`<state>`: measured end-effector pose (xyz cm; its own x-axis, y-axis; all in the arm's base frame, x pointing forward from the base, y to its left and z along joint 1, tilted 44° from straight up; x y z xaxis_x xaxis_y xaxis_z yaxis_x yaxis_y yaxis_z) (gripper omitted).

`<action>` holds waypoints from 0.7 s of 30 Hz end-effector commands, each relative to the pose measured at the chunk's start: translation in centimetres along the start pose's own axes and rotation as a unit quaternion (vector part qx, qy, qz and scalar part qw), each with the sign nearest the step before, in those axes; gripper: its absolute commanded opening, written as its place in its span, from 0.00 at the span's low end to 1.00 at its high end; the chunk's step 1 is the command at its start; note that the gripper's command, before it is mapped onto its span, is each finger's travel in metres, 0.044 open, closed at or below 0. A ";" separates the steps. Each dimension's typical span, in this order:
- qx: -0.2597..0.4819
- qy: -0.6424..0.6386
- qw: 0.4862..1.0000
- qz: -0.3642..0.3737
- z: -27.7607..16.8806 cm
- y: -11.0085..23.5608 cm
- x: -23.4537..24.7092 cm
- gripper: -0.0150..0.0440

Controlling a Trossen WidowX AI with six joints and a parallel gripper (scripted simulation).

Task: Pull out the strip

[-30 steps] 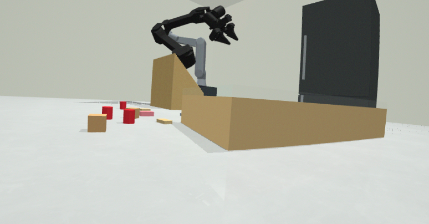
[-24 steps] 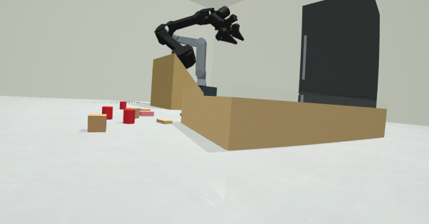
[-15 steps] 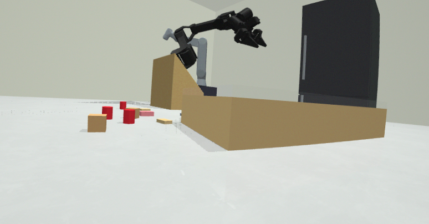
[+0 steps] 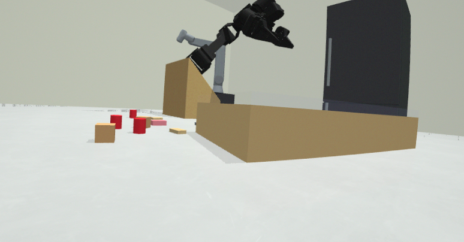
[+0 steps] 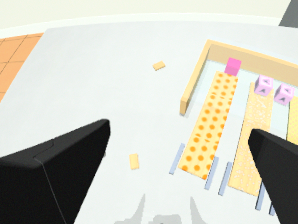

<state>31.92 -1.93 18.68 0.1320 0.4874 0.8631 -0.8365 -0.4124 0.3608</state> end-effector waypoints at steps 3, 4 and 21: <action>-0.024 0.003 0.999 -0.039 0.2 0.0 -10.3 0.93; -0.029 0.003 0.999 -0.044 0.0 0.3 -11.8 0.93; 0.037 -0.031 0.995 -0.086 0.2 -2.0 -16.1 0.67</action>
<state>29.76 -9.07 4.84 0.2721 0.5093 0.8165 -0.8089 -0.3385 0.4807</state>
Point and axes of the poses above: the point midway between the two fingers, 35 mm back from their tips, its own y axis back along the fingers, its own x axis across the jaws, z = x × y, the point moved 2 cm from there along y, back along the fingers, and after that the axes turned 15 degrees about -y, right-handed, at the moved point
